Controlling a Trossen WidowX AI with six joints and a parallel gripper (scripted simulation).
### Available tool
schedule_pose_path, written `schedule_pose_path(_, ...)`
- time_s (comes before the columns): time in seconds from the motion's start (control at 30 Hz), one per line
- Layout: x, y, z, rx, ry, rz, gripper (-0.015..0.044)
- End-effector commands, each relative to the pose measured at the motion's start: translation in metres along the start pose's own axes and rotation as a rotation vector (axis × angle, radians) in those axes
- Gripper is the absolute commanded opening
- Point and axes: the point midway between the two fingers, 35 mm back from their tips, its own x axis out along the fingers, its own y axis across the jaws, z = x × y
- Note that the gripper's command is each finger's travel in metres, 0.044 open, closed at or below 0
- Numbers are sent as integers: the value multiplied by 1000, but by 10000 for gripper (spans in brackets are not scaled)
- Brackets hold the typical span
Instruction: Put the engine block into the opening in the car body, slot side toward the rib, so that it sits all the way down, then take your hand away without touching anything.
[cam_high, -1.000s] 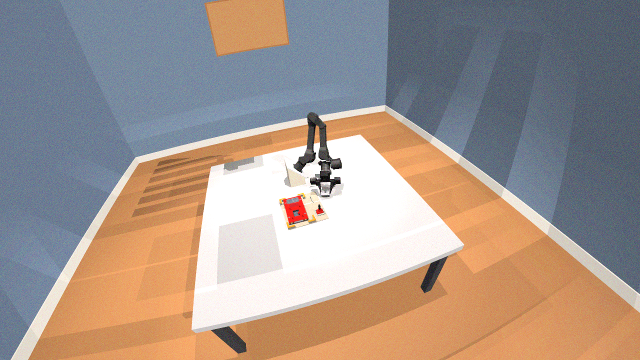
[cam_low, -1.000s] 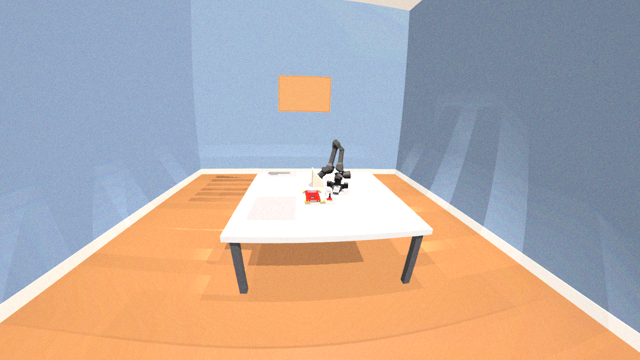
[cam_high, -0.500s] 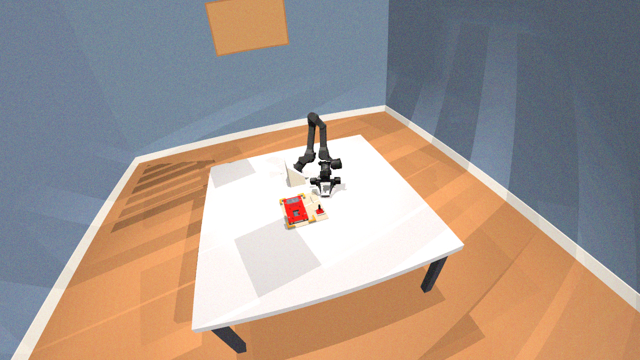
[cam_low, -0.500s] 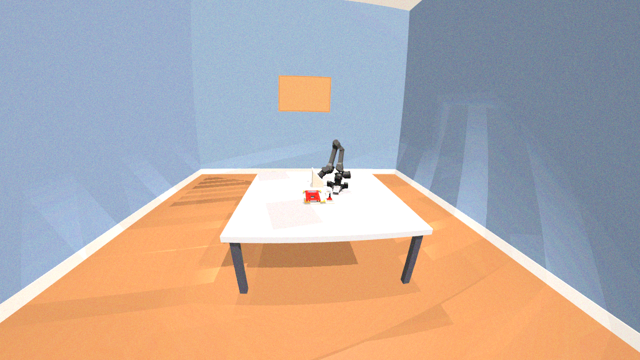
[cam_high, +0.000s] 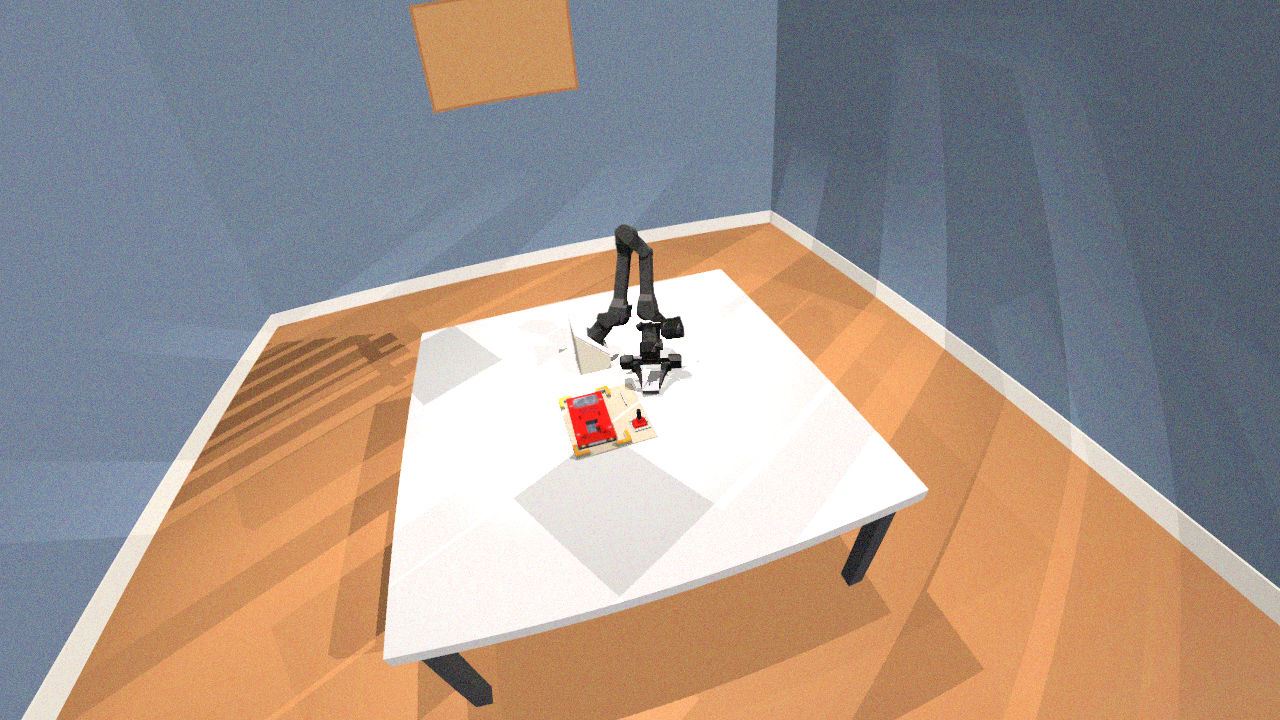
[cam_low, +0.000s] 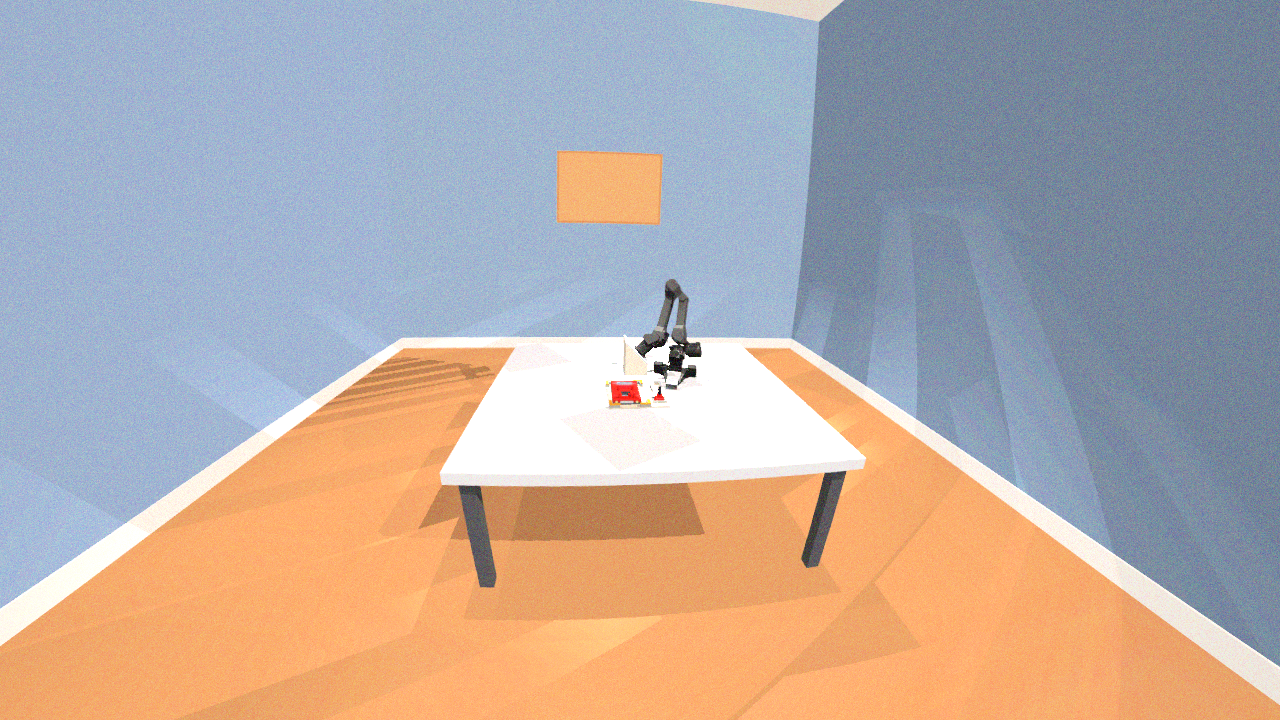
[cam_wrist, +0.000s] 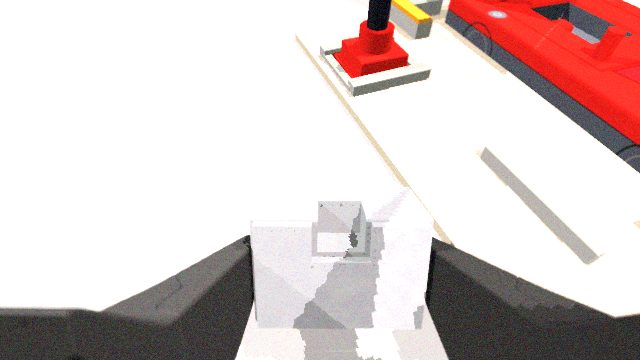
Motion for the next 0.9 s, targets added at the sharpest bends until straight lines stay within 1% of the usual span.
schedule_pose_path(0.0,0,0,0,0,0,0,26)
schedule_pose_path(0.53,0,0,0,0,0,0,440)
schedule_pose_path(0.73,0,0,0,0,0,1,440)
schedule_pose_path(0.87,-8,1,2,-3,6,1,440)
